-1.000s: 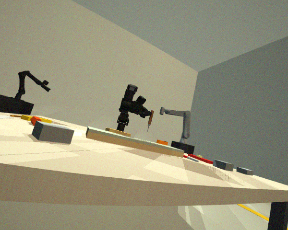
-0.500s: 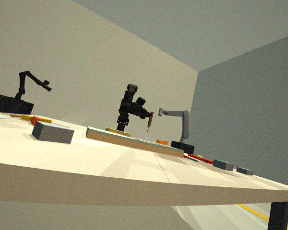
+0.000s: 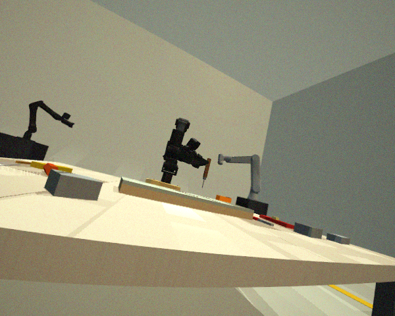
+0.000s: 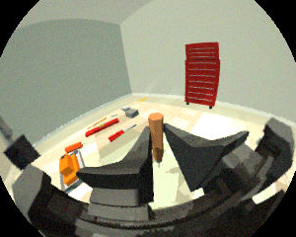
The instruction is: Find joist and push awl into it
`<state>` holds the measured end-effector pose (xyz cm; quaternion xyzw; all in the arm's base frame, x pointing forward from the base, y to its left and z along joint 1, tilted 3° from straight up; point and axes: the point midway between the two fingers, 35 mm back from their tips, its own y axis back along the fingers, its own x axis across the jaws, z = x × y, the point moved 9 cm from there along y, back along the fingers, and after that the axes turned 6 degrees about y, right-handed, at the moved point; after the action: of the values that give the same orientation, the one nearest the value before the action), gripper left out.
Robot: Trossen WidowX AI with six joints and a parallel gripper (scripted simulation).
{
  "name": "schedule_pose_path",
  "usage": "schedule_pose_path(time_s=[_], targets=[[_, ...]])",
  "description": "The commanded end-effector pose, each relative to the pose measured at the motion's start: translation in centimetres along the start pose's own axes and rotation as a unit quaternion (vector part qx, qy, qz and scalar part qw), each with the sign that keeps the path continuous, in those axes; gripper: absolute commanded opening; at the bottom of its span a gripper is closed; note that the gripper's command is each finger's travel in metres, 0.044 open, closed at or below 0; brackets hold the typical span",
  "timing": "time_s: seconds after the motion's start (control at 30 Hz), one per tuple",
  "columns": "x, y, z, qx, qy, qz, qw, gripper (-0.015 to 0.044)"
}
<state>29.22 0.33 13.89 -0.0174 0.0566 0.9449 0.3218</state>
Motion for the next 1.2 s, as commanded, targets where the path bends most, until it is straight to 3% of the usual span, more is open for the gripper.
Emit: schedule_pose_path(time_s=[0.0,1.17], targets=[[0.1,0.0,-0.2,-0.001,0.004,0.002,1.000,0.0000],[0.3,-0.3,-2.8,-0.001,0.004,0.002,1.000,0.0000]])
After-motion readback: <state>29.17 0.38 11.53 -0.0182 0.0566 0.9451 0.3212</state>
